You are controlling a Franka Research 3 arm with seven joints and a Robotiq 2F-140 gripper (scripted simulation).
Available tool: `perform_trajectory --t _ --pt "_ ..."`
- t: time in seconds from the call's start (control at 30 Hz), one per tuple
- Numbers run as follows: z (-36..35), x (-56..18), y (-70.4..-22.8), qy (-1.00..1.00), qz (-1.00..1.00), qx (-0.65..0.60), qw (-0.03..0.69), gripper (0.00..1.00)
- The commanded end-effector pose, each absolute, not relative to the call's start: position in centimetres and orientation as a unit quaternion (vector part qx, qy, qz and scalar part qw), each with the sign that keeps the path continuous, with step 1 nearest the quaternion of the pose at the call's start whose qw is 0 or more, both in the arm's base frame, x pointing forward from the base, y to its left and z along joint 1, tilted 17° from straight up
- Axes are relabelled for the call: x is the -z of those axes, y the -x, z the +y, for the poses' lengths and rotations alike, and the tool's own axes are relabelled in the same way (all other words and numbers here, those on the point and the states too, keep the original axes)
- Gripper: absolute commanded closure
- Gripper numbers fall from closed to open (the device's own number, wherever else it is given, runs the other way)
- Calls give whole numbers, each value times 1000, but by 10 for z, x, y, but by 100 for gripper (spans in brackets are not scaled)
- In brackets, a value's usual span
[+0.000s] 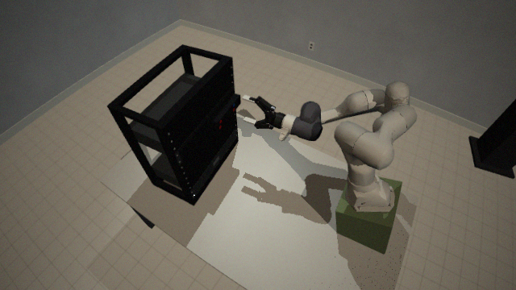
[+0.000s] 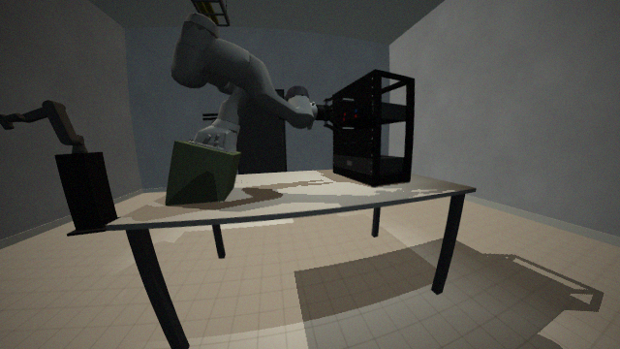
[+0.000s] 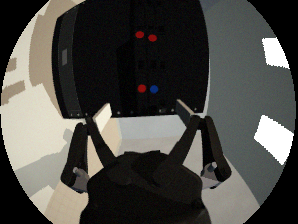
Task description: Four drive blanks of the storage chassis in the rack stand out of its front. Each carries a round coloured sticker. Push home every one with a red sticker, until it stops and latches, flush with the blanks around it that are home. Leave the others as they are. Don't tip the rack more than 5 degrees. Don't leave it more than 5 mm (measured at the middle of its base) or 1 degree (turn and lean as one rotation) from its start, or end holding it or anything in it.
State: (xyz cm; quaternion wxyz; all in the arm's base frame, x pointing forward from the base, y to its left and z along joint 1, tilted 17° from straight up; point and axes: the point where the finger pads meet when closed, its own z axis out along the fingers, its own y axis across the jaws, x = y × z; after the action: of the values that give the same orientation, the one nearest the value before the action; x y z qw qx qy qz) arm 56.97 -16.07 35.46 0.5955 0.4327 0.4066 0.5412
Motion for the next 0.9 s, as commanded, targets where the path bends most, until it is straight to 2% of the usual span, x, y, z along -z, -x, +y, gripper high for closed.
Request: perform_trajectory --t 0.0,0.03,0.07,0.87 --pt "-161 -355 -570 -432 406 -542 595 0" --pt "-161 -355 -570 -432 406 -542 595 0" --pt "-161 -355 -570 -432 406 -542 595 100" --pt "-161 -355 -570 -432 406 -542 595 100"
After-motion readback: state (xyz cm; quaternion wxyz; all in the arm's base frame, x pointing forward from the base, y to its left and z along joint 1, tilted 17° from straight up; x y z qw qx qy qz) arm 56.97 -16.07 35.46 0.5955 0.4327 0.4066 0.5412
